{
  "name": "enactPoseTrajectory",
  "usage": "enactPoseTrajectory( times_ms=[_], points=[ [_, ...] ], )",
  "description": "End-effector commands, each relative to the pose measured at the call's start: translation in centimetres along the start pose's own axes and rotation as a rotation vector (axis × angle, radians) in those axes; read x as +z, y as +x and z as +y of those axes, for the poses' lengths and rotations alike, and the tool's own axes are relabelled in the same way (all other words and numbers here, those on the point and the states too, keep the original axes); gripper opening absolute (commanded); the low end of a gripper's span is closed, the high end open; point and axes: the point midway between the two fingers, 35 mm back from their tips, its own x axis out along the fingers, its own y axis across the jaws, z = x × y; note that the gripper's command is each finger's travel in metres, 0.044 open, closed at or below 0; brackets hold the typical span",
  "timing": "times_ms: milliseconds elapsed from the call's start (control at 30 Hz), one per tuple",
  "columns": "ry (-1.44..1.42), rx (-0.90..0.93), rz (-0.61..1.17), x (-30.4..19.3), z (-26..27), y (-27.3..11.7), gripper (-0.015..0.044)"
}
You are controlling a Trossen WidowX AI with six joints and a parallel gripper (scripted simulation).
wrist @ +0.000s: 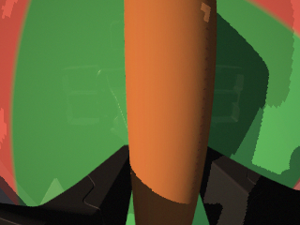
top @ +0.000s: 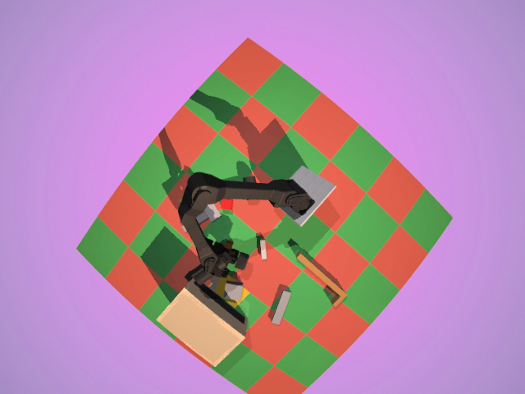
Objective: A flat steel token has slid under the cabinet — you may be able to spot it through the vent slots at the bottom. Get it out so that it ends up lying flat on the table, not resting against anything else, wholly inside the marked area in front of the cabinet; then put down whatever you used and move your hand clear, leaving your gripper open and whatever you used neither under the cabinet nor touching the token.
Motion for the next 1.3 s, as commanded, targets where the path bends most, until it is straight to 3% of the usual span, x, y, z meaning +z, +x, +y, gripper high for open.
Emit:
enactPoseTrajectory(
  times_ms=[0,1267],
  points=[
    [0.013,0.0,-0.011,1.0,-0.2,0.0,0.0],
    [0.015,0.0,-0.013,4.8,-0.4,-0.1,0.0]
  ],
)
